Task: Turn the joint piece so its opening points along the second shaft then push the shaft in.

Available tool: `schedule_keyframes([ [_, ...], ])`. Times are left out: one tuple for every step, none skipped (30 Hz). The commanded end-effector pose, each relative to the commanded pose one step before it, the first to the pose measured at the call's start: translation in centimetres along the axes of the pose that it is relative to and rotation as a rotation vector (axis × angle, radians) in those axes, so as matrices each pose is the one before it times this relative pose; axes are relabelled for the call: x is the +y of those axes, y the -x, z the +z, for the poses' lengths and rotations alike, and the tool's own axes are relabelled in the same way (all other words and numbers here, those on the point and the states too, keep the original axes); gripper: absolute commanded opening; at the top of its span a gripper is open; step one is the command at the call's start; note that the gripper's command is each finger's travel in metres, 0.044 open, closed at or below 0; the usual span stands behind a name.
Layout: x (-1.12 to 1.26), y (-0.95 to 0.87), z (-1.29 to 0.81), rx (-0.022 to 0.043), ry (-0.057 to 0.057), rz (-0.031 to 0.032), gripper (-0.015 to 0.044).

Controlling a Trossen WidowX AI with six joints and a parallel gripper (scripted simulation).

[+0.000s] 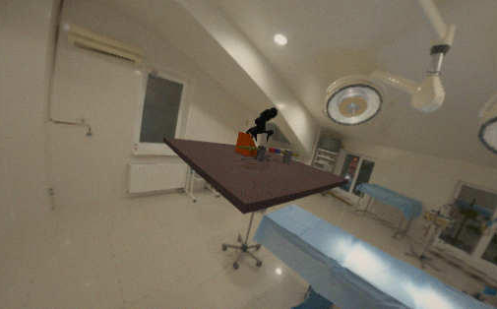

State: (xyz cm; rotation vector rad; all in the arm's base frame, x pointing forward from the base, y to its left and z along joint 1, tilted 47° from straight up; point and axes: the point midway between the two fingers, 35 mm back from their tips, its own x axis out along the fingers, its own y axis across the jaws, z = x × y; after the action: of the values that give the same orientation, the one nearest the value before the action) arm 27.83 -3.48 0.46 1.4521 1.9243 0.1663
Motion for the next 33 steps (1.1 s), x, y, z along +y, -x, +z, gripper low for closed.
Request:
schedule_keyframes([
  [-0.84, 0.629, 1.511, -0.0302, 0.1234, -0.02093, 0.044],
  [-0.287, 0.128, 0.367, -0.00687, 0.0331, -0.00609, 0.044],
  [-0.303, 0.124, 0.358, -0.00671, 0.033, -0.00633, 0.044],
  [-0.319, 0.121, 0.347, -0.00654, 0.0329, -0.00657, 0.044],
  [-0.335, 0.117, 0.337, -0.00637, 0.0329, -0.00681, 0.044],
  [-0.35, 0.113, 0.325, -0.00618, 0.0328, -0.00705, 0.044],
  [-0.364, 0.109, 0.313, -0.00598, 0.0327, -0.00727, 0.044],
  [-0.378, 0.105, 0.3, -0.00577, 0.0326, -0.00749, 0.044],
  [-0.392, 0.101, 0.286, -0.00556, 0.0325, -0.00771, 0.044],
  [-0.405, 0.097, 0.272, -0.00533, 0.0324, -0.00792, 0.044],
  [-0.417, 0.093, 0.257, -0.0051, 0.0323, -0.00812, 0.044],
  [-0.428, 0.089, 0.241, -0.00485, 0.0322, -0.0083, 0.044],
  [-0.44, 0.085, 0.226, -0.00461, 0.0322, -0.00851, 0.044],
  [-0.45, 0.081, 0.21, -0.00435, 0.0321, -0.00869, 0.044],
  [-0.46, 0.076, 0.193, -0.00408, 0.032, -0.00886, 0.044],
  [-0.469, 0.072, 0.176, -0.00381, 0.0319, -0.00902, 0.044],
  [-0.477, 0.067, 0.158, -0.00352, 0.0318, -0.00917, 0.044],
  [-0.484, 0.063, 0.14, -0.00323, 0.0317, -0.00931, 0.044],
  [-0.491, 0.058, 0.122, -0.00294, 0.0316, -0.00945, 0.044],
  [-0.496, 0.054, 0.103, -0.00263, 0.0314, -0.00955, 0.044],
  [-0.504, 0.049, 0.085, -0.00234, 0.0315, -0.00971, 0.044],
  [-0.508, 0.045, 0.066, -0.00202, 0.0314, -0.00981, 0.044],
  [-0.511, 0.04, 0.046, -0.0017, 0.0313, -0.0099, 0.044],
  [-0.514, 0.035, 0.027, -0.00137, 0.0312, -0.00998, 0.044],
  [-0.516, 0.03, 0.007, -0.00105, 0.0311, -0.01005, 0.044],
  [-0.517, 0.025, -0.012, -0.00071, 0.031, -0.01011, 0.044],
  [-0.514, 0.02, -0.032, -0.00038, 0.0307, -0.01011, 0.044],
  [-0.407, 0.012, -0.04, -0.00006, 0.0243, -0.00802, 0.044],
  [-0.244, 0.005, -0.031, 0.00007, 0.0145, -0.00482, 0.044],
  [-0.081, 0.001, -0.012, 0.00004, 0.0048, -0.00161, 0.044],
  [0.0, 0.0, 0.0, 0.0, 0.0, 0.0, 0.044],
  [0.0, 0.0, 0.0, 0.0, 0.0, 0.0, 0.044],
  [0.0, 0.0, 0.0, 0.0, 0.0, 0.0, 0.044],
])
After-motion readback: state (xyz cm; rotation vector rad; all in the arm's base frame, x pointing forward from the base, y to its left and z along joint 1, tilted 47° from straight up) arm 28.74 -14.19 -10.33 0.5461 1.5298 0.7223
